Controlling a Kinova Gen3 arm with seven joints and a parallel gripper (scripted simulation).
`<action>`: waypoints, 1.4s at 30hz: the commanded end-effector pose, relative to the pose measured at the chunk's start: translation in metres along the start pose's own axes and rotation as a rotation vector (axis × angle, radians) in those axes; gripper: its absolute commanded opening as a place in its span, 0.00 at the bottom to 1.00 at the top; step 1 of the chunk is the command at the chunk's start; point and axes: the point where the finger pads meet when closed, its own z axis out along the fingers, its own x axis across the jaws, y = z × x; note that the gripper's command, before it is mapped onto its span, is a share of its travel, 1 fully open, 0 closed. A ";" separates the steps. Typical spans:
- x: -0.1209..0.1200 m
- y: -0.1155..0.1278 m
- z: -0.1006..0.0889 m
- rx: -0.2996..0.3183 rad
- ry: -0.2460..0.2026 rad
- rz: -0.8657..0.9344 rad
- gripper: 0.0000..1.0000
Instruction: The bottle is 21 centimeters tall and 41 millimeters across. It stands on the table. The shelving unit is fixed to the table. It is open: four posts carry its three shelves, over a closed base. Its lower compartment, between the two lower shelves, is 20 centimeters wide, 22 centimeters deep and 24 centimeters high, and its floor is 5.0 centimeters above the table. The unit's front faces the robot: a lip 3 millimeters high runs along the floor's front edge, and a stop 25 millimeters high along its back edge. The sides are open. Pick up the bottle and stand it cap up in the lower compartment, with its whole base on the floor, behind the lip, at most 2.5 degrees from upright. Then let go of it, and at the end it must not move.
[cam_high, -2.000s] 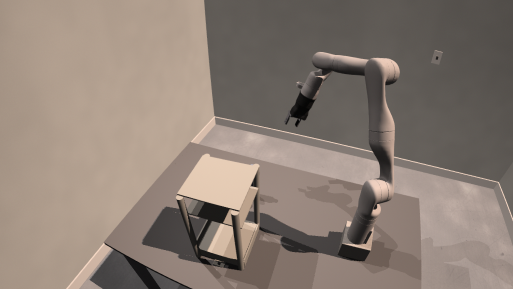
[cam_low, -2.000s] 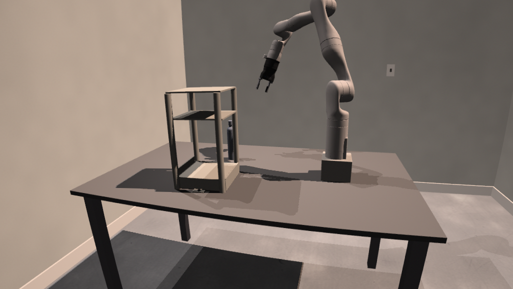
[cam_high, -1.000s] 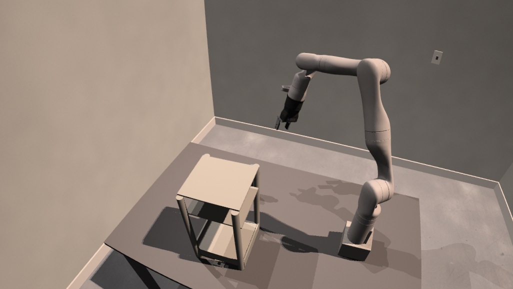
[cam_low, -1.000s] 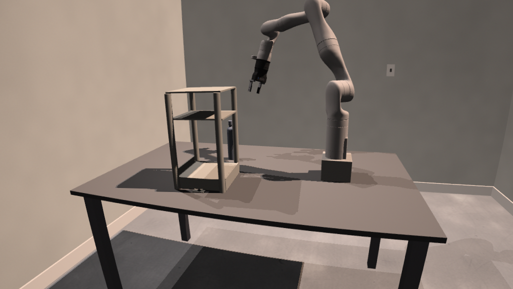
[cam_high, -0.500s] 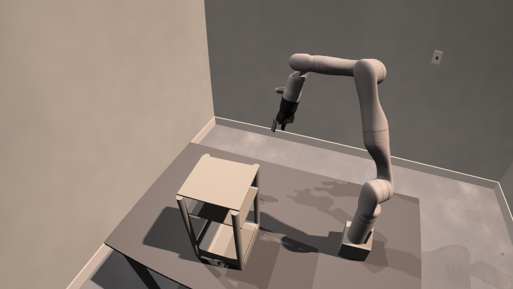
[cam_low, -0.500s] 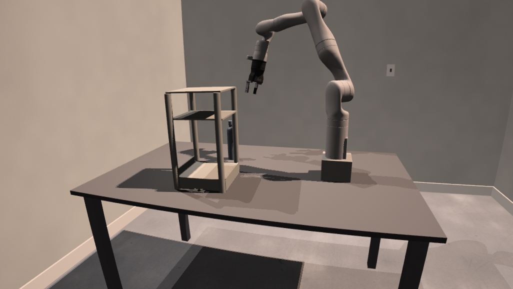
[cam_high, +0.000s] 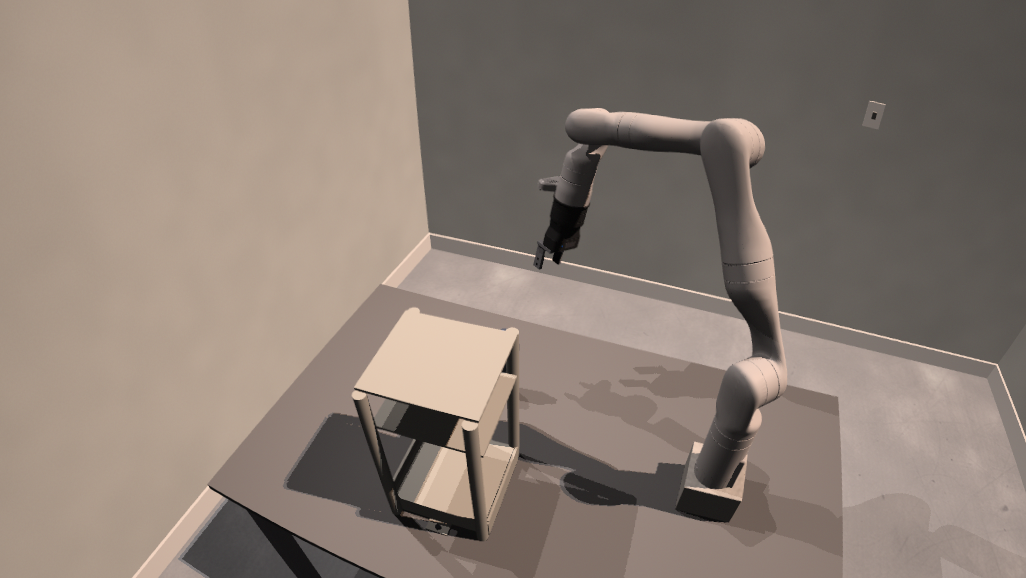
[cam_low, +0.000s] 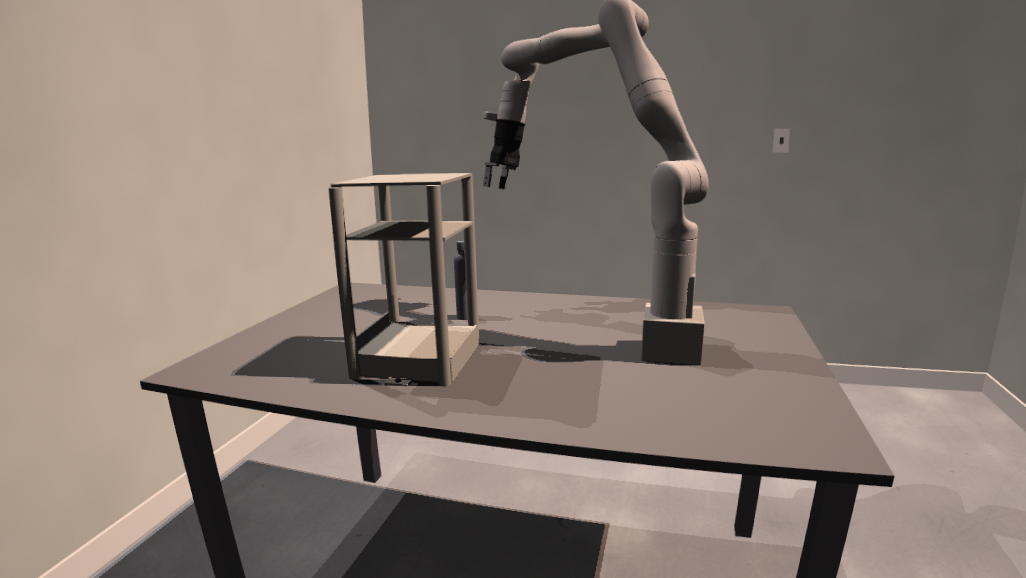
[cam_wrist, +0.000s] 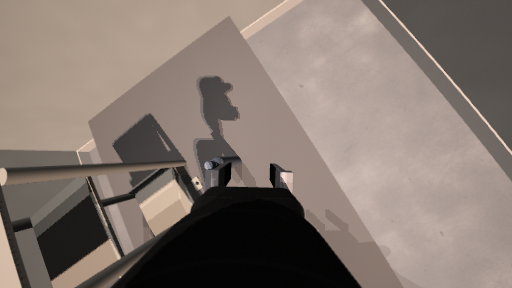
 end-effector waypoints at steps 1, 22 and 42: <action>-0.013 -0.001 0.003 -0.010 0.017 -0.062 1.00; -0.035 -0.001 0.010 -0.030 0.048 -0.173 1.00; -0.055 0.000 0.015 -0.048 0.076 -0.272 1.00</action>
